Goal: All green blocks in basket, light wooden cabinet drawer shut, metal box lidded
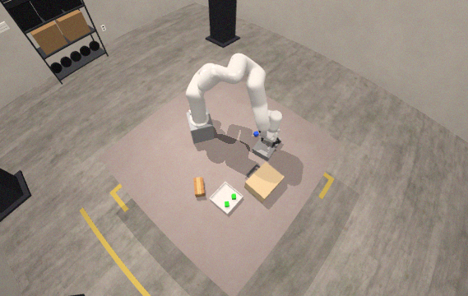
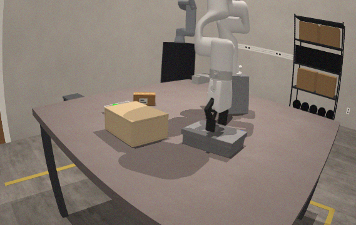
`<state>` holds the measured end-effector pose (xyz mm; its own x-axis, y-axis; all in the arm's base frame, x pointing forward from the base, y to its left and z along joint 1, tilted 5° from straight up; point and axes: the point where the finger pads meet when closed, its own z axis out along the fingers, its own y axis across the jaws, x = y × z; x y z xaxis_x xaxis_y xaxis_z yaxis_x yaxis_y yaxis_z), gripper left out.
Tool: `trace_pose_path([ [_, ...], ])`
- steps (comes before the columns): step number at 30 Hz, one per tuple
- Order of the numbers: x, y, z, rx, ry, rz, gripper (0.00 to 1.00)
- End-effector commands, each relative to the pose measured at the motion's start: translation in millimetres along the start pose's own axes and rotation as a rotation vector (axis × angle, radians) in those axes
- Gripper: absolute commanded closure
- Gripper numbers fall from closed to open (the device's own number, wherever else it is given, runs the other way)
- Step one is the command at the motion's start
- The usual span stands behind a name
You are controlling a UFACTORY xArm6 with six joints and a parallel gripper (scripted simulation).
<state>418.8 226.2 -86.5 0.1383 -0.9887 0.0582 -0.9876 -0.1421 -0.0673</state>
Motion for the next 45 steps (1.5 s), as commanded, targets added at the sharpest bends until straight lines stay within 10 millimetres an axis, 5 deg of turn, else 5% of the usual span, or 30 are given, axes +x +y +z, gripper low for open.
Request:
trace_pose_path([
  [1, -0.6, -1.5, -1.2, 0.003, -0.001, 0.000, 0.00],
  [31, -0.6, -1.5, -2.1, 0.003, -0.001, 0.000, 0.00],
  [45, -0.5, -1.4, -18.4, 0.003, -0.001, 0.000, 0.00],
])
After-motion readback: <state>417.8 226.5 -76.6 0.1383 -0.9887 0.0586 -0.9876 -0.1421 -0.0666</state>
